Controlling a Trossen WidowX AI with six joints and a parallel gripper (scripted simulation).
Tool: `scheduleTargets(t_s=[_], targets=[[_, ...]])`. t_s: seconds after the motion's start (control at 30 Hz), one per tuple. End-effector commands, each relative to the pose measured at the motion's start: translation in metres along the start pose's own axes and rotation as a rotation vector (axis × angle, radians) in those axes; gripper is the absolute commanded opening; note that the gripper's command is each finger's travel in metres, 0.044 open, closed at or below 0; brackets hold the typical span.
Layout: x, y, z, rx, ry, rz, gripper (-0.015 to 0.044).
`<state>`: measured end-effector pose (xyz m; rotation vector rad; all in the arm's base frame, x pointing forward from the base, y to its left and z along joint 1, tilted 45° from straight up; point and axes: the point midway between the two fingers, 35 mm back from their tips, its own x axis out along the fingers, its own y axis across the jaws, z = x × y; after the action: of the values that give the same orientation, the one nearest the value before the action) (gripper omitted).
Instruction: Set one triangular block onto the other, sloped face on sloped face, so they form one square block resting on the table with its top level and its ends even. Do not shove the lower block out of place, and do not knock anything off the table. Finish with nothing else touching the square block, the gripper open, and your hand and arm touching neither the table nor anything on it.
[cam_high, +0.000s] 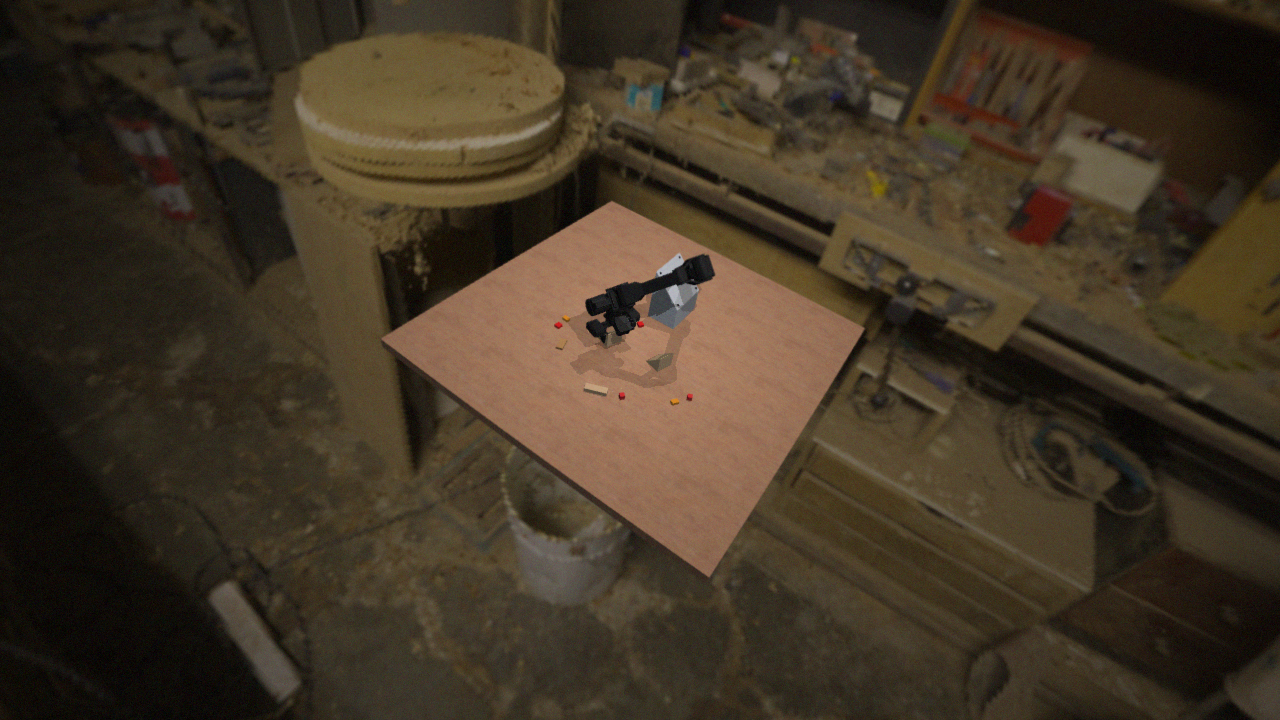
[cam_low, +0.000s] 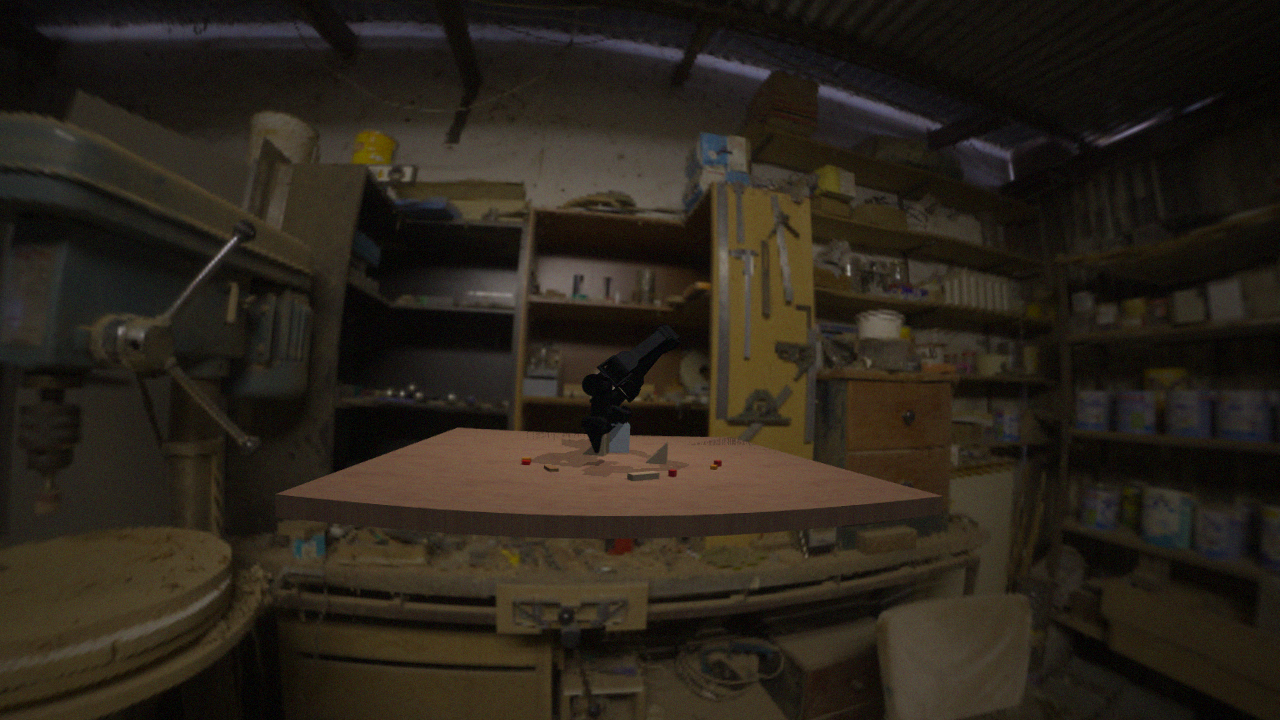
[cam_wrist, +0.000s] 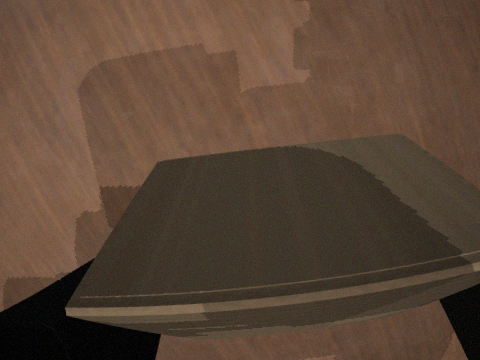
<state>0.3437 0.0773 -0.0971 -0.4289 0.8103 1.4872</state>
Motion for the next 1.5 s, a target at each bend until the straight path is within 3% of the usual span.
scheduleTargets(t_s=[0.0, 1.17, 1.47], targets=[[0.000, 0.000, 0.000, -0.091, -0.001, 0.002, 0.0000], [0.027, 0.000, 0.000, -0.138, 0.000, 0.000, 0.0000], [0.026, -0.001, 0.000, -0.146, 0.005, -0.004, 0.0236]])
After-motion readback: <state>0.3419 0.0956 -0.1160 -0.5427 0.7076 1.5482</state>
